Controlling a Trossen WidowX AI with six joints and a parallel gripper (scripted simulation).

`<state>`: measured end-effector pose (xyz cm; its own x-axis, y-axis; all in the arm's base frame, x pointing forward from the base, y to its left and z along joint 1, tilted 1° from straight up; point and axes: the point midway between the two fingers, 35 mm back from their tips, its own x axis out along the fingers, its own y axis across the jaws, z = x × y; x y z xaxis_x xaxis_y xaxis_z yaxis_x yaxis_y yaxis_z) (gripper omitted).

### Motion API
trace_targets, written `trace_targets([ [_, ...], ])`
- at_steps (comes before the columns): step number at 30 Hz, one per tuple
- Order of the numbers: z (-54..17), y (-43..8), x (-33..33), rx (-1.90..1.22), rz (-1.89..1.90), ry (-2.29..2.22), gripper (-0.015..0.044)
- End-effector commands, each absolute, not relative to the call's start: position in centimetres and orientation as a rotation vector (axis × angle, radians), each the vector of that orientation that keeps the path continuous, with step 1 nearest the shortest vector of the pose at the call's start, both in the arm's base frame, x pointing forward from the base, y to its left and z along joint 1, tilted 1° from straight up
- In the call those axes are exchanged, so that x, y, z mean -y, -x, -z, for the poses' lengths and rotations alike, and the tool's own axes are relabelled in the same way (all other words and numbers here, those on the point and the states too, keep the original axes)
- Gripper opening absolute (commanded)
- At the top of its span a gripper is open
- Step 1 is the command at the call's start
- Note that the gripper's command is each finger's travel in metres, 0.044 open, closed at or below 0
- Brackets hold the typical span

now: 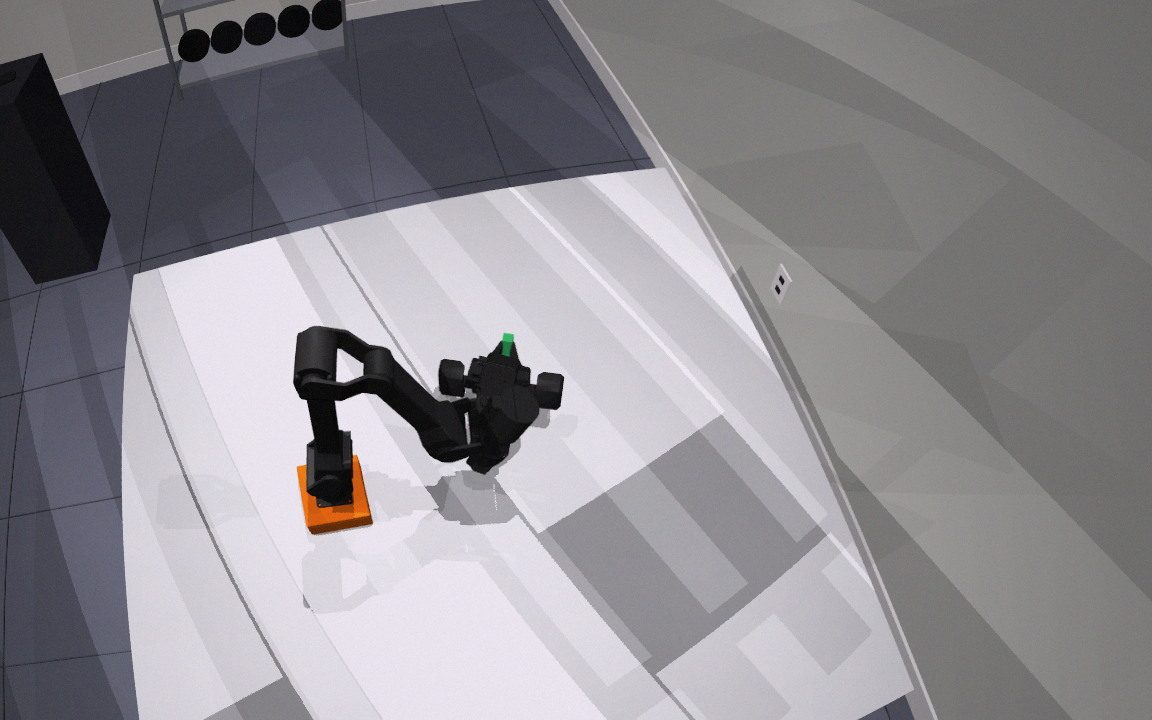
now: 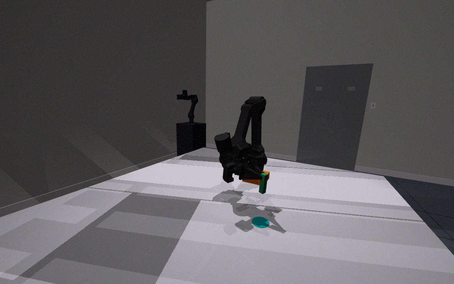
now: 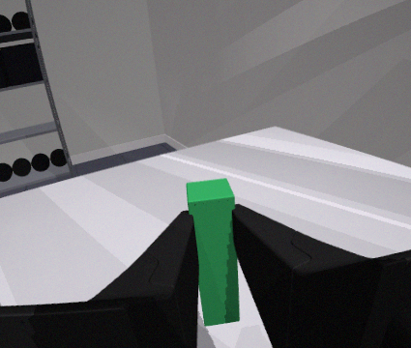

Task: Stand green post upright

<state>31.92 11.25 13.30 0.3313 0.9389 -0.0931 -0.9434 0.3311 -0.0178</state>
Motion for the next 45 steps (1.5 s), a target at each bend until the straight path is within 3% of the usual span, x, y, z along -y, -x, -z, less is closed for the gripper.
trace_targets([
  [1,-13.4,-31.8,-11.3,-0.068,-1.236,0.071,0.0023],
  [45,-2.4,-31.9,-11.4,-0.073,-1.231,0.07,0.0023],
])
